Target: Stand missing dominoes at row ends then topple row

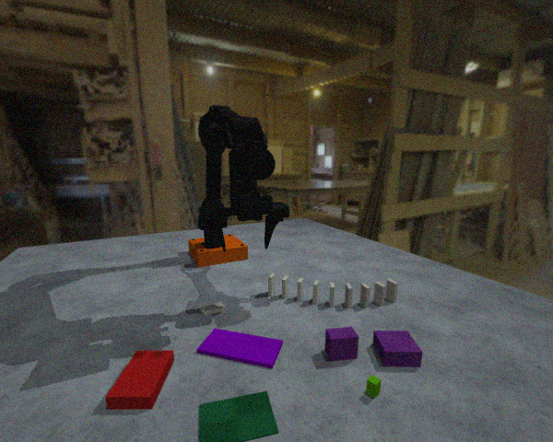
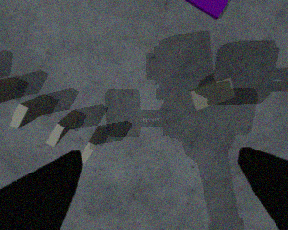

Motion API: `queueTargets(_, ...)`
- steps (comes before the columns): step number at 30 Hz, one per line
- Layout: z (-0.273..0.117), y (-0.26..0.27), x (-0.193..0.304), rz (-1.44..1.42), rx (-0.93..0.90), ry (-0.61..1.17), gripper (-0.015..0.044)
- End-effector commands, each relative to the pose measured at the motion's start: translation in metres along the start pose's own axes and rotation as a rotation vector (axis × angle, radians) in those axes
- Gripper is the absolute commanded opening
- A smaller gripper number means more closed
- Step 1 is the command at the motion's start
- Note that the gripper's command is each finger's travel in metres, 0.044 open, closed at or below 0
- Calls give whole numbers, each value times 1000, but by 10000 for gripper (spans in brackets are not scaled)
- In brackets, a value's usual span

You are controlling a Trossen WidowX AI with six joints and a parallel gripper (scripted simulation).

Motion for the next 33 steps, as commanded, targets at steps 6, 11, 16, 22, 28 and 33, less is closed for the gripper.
queueTargets(6,48,-81,-29,1094,33,11,440)
queueTargets(11,52,-90,-29,1217,35,9,440)
queueTargets(16,52,-93,-33,1217,35,8,440)
queueTargets(22,52,-93,-33,1217,35,8,440)
queueTargets(28,102,-91,-33,1217,34,8,440)
queueTargets(33,117,-90,-31,1217,35,9,440)
Point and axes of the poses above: the point midway between the two fingers, 35 mm back from their tips, its own z axis out along the fingers, its own y axis across the jaws, x = y × z, the point moved 10 cm from there along -z, back along the fingers, and after that the axes turned 9 degrees about z, right-handed, at the moved point
